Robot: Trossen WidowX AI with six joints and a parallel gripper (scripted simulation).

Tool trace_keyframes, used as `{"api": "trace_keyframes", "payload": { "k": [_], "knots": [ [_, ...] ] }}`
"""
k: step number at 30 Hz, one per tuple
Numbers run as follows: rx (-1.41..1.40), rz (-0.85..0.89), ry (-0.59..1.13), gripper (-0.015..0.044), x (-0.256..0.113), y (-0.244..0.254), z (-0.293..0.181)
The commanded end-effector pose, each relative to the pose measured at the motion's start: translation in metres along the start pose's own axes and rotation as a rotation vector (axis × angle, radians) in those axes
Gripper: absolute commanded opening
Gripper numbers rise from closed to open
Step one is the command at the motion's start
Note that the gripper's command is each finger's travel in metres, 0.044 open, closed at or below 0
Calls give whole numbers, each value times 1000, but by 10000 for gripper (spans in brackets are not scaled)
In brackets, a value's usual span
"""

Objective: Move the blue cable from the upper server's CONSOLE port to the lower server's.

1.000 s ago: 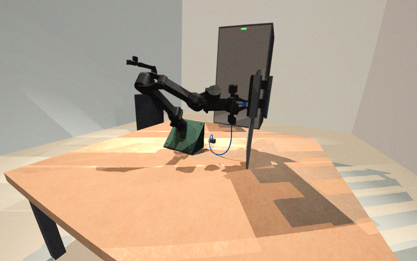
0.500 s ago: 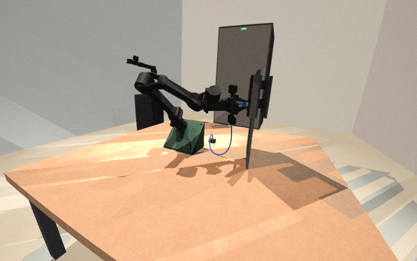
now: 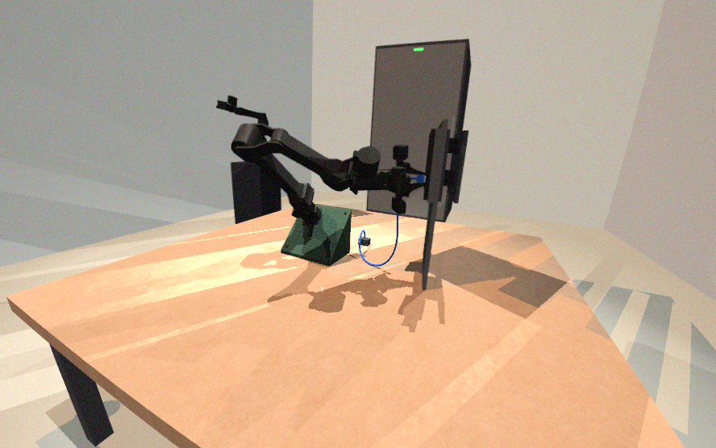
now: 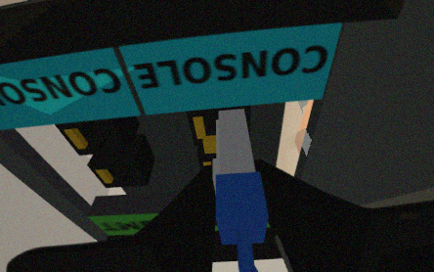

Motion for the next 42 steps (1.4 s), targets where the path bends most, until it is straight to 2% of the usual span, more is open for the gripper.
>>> {"api": "trace_keyframes", "payload": {
  "k": [1,42],
  "knots": [
    [-4,7,0,0,1,2,1],
    [-6,12,1,0,13,1,5]
  ]
}}
Point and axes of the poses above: the point midway between the two fingers, 35 mm back from their tips, its own x axis out along the fingers, its own y axis across the jaws, z = x × y, the point moved 9 cm from there along -x, back along the fingers, and after that the axes turned 13 degrees about x, right-handed, at the moved point
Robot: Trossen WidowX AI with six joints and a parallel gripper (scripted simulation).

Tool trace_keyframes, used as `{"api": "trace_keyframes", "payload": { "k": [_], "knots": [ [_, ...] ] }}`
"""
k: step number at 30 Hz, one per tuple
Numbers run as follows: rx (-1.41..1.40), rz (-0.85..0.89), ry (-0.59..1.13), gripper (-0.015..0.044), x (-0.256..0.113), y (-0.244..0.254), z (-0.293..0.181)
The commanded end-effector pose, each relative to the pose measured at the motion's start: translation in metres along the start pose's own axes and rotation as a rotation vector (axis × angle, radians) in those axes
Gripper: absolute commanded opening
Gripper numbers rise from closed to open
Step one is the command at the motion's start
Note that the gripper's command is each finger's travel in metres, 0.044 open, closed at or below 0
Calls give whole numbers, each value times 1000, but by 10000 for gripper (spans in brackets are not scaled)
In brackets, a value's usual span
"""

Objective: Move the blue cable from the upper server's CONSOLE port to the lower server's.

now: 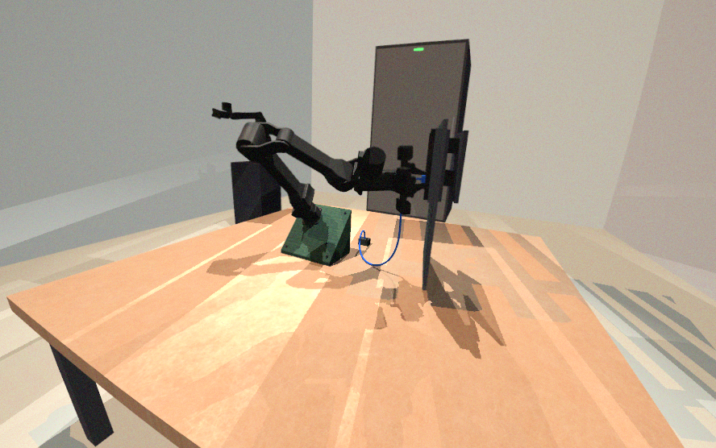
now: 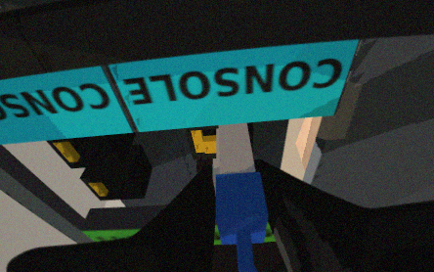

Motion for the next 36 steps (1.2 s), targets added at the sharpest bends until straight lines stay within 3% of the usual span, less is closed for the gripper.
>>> {"api": "trace_keyframes", "payload": {
  "k": [1,36],
  "knots": [
    [-4,8,2,0,1,1,1],
    [-5,10,2,0,11,1,5]
  ]
}}
Point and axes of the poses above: the point midway between the two fingers, 35 mm back from their tips, its own x axis out along the fingers, its own y axis across the jaws, z = x × y, the point moved 9 cm from there along -x, back along the fingers, and after that the axes turned 13 degrees about x, right-handed, at the moved point
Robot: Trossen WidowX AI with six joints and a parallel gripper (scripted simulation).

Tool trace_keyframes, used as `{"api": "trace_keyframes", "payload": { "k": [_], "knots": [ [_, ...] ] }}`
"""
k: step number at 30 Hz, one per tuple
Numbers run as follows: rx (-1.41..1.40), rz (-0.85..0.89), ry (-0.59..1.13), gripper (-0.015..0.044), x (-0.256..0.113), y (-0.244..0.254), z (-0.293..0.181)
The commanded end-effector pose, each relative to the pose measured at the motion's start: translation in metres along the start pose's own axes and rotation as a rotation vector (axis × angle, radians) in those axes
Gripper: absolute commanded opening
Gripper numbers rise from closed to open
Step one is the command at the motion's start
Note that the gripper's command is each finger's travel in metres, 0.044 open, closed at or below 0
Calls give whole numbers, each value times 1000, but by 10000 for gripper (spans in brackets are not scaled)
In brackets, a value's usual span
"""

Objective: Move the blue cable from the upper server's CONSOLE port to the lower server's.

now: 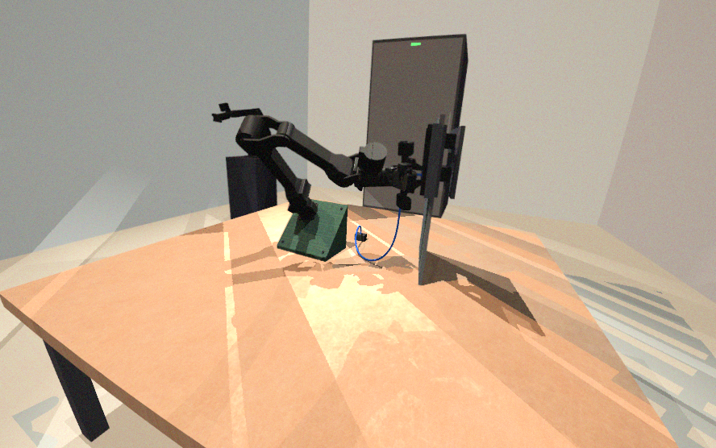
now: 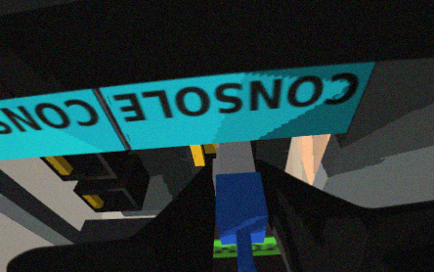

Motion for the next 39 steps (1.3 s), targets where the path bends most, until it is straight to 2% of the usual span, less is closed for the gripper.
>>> {"api": "trace_keyframes", "payload": {
  "k": [1,21,37,39],
  "knots": [
    [-4,8,2,0,1,1,1],
    [-4,8,3,0,5,1,3],
    [0,1,2,420,3,0,1],
    [0,1,3,440,1,0,0]
  ]
}}
Point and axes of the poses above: the point midway between the two fingers, 35 mm back from their tips, its own x axis out along the fingers, its own y axis across the jaws, z = x × y, the point moved 9 cm from there along -x, back along the fingers, and after that the axes turned 13 degrees about x, right-handed, at the moved point
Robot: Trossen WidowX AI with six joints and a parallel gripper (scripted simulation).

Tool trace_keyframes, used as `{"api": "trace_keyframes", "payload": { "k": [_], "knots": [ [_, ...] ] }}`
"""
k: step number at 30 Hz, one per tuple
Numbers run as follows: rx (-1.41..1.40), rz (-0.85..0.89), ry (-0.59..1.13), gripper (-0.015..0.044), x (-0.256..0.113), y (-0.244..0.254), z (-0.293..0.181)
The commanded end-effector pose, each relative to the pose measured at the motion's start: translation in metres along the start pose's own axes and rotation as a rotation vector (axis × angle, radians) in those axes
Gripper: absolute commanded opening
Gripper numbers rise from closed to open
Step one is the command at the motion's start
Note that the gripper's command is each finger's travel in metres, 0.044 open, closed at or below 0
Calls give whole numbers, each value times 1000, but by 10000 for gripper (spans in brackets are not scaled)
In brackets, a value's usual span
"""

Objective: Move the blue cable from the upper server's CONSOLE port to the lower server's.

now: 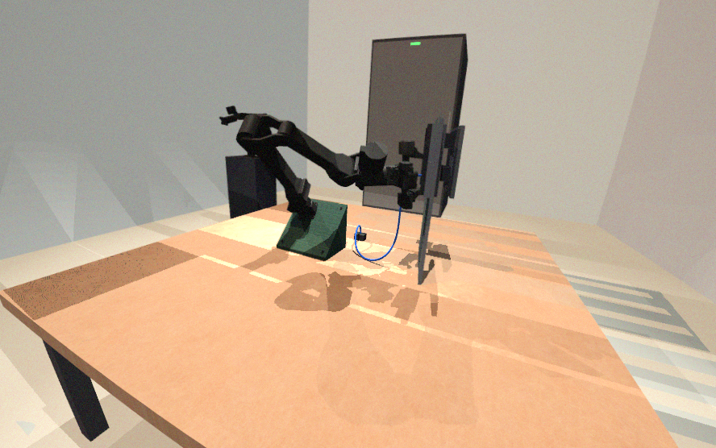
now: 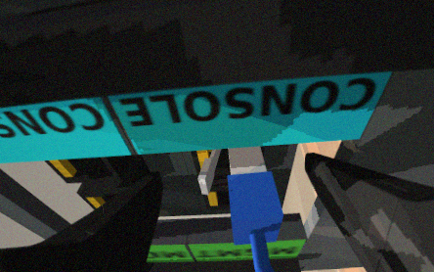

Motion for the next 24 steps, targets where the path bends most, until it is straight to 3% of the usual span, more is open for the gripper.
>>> {"api": "trace_keyframes", "payload": {
  "k": [1,24],
  "knots": [
    [3,-9,-3,440,-3,-1,-1],
    [3,-10,-3,440,-17,12,-5]
  ]
}}
Point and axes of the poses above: the point midway between the two fingers, 35 mm back from their tips, its own x axis out along the fingers, its own y axis across the jaws, z = x × y, the point moved 9 cm from there along -x, back along the fingers, and after that the axes turned 13 degrees about x, right-handed, at the moved point
